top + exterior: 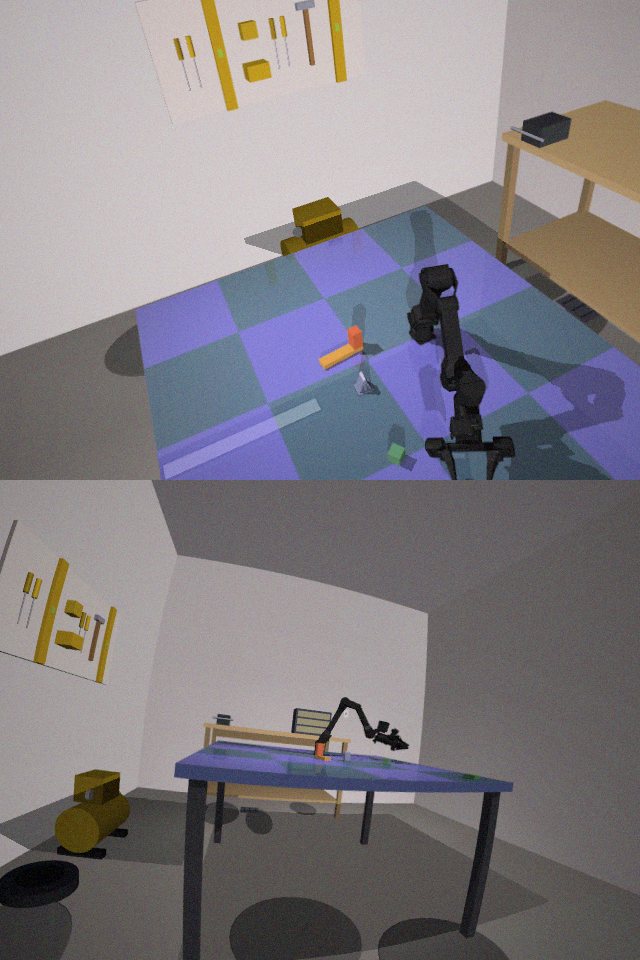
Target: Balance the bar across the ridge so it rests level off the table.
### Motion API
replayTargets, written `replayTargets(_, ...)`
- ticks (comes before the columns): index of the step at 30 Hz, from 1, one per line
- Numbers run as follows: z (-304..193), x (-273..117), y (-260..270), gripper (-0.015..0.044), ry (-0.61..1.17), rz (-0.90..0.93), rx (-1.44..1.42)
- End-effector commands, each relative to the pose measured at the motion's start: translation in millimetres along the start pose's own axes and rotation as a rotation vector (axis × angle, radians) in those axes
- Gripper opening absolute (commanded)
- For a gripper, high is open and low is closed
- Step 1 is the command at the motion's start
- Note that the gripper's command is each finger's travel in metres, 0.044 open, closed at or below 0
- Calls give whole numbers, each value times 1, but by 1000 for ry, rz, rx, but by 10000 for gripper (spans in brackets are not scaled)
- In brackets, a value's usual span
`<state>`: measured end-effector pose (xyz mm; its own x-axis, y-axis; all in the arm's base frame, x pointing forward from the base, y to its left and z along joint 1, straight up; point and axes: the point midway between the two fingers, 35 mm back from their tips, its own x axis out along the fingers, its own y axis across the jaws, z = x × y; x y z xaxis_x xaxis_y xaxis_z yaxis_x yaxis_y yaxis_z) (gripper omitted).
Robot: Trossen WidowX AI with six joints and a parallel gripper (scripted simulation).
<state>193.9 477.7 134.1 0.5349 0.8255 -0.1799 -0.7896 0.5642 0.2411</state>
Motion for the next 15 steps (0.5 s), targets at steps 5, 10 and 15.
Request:
replayTargets(5,13,8,-54,315,73,-113,-45)
replayTargets(10,19,7,-90,315,130,-186,-68)
replayTargets(15,24,3,-127,315,191,-257,-84)
